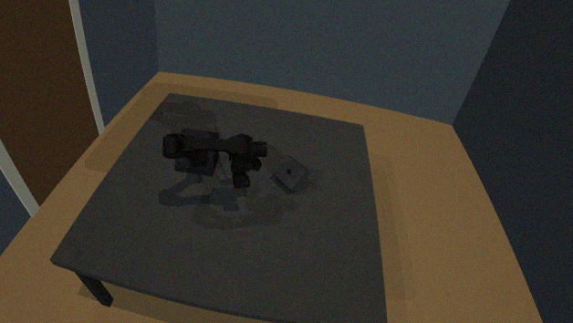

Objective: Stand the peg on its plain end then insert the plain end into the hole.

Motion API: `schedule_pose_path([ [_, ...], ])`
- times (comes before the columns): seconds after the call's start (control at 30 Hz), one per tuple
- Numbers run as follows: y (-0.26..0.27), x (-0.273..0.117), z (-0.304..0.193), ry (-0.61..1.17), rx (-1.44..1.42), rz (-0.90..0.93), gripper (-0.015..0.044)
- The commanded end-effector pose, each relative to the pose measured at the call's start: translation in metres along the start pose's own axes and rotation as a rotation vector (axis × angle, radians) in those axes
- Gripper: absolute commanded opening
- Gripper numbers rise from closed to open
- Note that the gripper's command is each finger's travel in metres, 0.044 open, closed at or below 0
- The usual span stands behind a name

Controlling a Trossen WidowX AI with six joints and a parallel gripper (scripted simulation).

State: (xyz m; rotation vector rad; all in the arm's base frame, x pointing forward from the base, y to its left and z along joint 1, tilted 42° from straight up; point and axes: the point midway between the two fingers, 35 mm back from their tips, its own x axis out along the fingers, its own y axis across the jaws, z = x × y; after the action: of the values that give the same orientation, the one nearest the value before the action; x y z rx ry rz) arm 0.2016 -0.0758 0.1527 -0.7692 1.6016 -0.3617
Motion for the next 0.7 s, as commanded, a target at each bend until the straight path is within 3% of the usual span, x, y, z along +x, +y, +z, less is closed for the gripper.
schedule_pose_path([
  [0.0,0.001,-0.01,0.001,0.008,-0.004,0.001,0.0],
  [0.67,0.012,-0.017,0.025,-0.1,-0.025,0.117,0.0],
])
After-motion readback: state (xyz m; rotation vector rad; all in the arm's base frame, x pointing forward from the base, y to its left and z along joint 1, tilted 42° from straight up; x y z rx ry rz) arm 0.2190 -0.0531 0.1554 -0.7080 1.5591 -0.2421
